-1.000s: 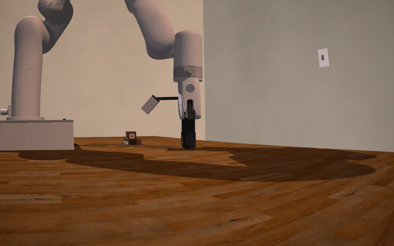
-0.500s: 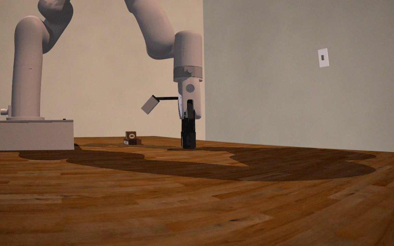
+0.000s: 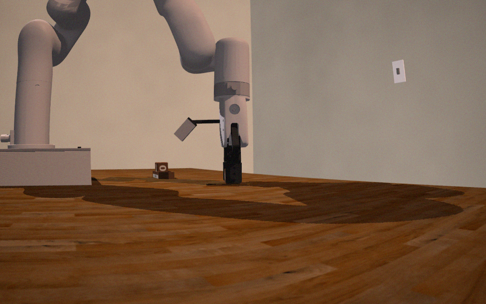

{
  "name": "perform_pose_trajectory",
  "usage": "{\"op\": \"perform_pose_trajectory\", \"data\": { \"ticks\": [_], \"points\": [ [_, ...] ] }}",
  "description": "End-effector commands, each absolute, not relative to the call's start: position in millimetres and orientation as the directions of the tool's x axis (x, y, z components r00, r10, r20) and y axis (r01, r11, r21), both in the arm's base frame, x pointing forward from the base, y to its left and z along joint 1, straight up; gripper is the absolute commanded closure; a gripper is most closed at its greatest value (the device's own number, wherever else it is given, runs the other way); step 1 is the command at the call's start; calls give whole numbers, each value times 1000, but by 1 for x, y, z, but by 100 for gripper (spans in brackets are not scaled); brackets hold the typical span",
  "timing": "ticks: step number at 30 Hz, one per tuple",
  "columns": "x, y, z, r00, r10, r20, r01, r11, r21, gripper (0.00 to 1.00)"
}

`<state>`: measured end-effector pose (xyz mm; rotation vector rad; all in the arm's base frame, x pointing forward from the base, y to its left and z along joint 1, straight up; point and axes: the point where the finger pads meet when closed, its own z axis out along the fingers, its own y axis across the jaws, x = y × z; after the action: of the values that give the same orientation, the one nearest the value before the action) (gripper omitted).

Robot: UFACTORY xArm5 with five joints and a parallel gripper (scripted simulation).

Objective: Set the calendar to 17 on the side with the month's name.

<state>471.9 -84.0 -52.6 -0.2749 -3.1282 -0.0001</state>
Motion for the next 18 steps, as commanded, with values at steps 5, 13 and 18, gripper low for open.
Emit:
{"op": "perform_pose_trajectory", "data": {
  "ticks": [5, 13, 18],
  "points": [
    [473, -84, -44, -985, 174, -2, 174, 985, 0, 53],
    [473, -84, -8, -985, 174, -3, 174, 985, 0, 53],
    [473, -84, 8, -985, 174, -3, 174, 985, 0, 53]
  ]
}}
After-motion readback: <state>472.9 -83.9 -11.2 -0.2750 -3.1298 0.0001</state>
